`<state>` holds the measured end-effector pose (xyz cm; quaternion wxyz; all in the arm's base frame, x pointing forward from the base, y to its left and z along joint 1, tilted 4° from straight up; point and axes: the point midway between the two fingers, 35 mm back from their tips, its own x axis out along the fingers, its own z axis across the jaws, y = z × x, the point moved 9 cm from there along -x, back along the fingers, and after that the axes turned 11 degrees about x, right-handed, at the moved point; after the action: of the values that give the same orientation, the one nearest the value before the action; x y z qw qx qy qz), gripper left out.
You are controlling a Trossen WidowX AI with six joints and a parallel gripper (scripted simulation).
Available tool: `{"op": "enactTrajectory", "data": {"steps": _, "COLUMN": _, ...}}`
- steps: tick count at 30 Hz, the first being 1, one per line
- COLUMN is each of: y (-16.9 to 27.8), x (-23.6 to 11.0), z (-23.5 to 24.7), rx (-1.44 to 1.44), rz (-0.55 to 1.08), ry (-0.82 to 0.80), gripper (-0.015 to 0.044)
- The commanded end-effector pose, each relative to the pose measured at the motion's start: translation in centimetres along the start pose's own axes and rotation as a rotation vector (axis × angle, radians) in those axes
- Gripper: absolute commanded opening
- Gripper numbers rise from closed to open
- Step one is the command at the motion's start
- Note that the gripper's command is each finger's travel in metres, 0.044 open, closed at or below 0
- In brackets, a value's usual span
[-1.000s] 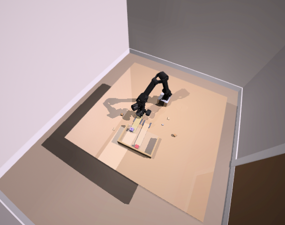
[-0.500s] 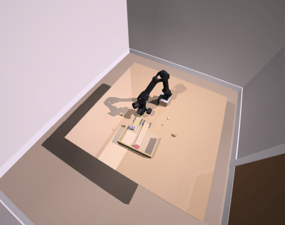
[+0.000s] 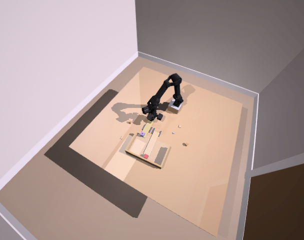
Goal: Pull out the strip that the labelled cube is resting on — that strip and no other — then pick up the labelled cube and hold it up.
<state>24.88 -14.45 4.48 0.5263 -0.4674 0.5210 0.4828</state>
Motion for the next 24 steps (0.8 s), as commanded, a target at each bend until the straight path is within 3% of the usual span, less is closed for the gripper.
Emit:
{"op": "enactTrajectory", "data": {"steps": 1, "y": 1.3, "x": 0.5, "z": -0.1, "rx": 0.003, "rz": 0.032, "ry": -0.001, "gripper": 0.0}}
{"op": "enactTrajectory", "data": {"steps": 24, "y": 4.1, "x": 0.5, "z": -0.6, "rx": 0.003, "rz": 0.034, "ry": -0.001, "gripper": 0.0}}
